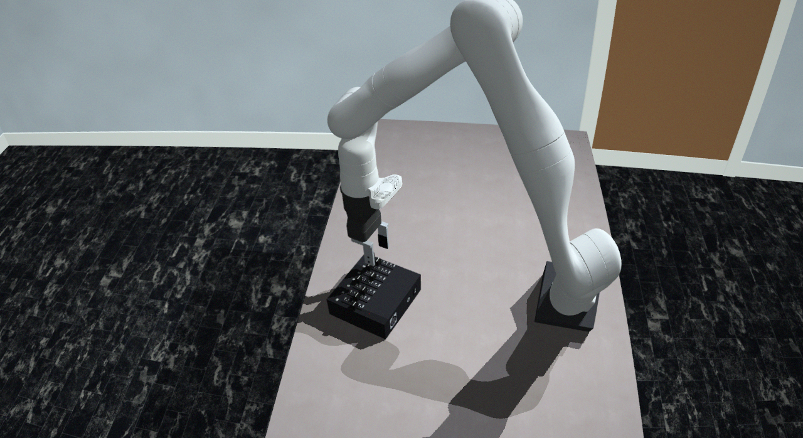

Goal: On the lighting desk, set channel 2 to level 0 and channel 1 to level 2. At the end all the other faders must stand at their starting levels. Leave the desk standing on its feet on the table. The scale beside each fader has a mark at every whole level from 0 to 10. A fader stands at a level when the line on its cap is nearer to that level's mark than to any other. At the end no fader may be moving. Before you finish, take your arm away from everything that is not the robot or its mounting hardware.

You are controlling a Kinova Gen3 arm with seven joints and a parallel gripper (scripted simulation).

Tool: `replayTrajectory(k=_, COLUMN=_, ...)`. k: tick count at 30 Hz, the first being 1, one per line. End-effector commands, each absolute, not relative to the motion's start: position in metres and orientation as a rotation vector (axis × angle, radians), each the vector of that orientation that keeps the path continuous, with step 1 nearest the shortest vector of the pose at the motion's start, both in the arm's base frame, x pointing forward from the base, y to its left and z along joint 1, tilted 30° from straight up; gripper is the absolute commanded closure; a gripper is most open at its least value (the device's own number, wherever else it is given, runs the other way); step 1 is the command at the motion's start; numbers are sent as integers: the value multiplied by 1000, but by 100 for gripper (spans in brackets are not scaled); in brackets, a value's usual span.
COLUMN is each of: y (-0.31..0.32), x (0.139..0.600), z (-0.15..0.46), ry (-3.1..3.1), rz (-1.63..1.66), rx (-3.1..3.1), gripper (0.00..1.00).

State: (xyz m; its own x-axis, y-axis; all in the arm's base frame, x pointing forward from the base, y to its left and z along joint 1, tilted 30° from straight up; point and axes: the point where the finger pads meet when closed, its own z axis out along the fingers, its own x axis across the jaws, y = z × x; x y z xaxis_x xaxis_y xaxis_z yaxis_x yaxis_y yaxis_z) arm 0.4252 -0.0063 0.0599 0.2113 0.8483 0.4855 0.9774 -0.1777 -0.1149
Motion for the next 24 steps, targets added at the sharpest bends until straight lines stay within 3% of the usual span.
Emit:
replayTrajectory(k=1, y=-16, x=428, z=71, ry=-1695, rz=-448, rx=-2109, gripper=0)
replayTrajectory(k=24, y=-43, x=428, z=119, ry=-1695, rz=-448, rx=-2109, gripper=0)
